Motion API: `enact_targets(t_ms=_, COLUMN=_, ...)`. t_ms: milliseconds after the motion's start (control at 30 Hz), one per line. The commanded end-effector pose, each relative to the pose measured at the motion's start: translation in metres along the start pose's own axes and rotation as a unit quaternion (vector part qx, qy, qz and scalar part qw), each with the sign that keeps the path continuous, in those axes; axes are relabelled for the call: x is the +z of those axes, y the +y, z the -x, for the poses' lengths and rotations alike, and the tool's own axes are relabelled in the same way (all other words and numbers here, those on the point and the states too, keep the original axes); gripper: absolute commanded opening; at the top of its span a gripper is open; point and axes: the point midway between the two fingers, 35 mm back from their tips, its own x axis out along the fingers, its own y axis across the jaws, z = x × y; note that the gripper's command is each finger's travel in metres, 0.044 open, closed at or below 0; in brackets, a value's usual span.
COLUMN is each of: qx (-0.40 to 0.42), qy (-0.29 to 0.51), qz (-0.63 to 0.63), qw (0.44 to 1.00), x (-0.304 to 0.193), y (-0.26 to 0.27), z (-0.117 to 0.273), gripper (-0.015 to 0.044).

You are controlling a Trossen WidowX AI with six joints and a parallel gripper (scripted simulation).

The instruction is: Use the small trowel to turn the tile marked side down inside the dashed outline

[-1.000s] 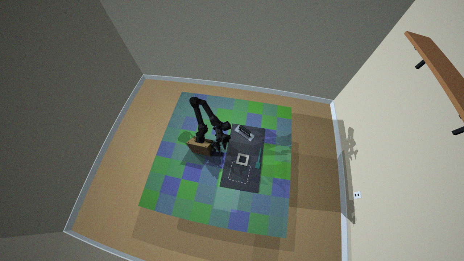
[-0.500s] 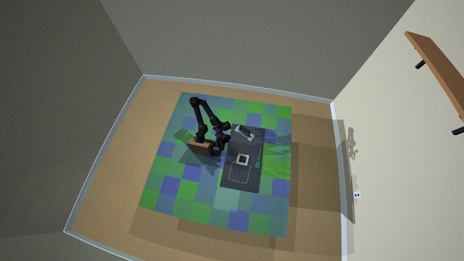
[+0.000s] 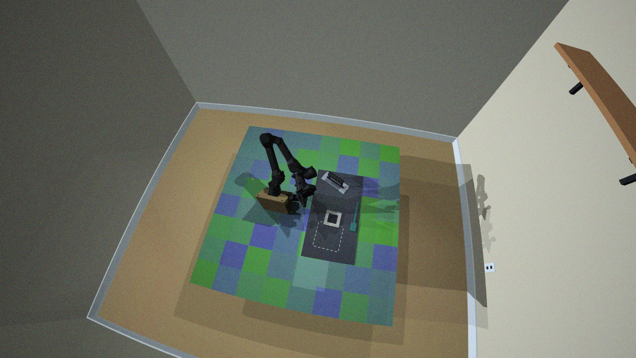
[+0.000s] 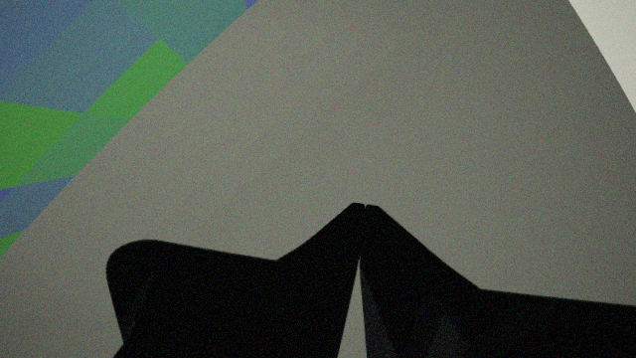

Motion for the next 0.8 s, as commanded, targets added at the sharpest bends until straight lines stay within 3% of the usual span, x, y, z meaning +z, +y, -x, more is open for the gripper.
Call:
enact_targets(t_ms=0, qx=0.0, qy=0.0, qz=0.0, qw=1.0, x=0.0, y=0.0, z=0.0, gripper=0.0)
enact_targets(t_ms=67, qx=0.0, qy=0.0, qz=0.0, qw=1.0, x=0.0, y=0.0, z=0.0, gripper=0.0)
enact_targets(t_ms=200, qx=0.0, qy=0.0, qz=0.0, qw=1.0, x=0.0, y=0.0, z=0.0, gripper=0.01)
enact_targets(t_ms=767, qx=0.0, qy=0.0, qz=0.0, qw=1.0, x=0.0, y=0.0, z=0.0, gripper=0.01)
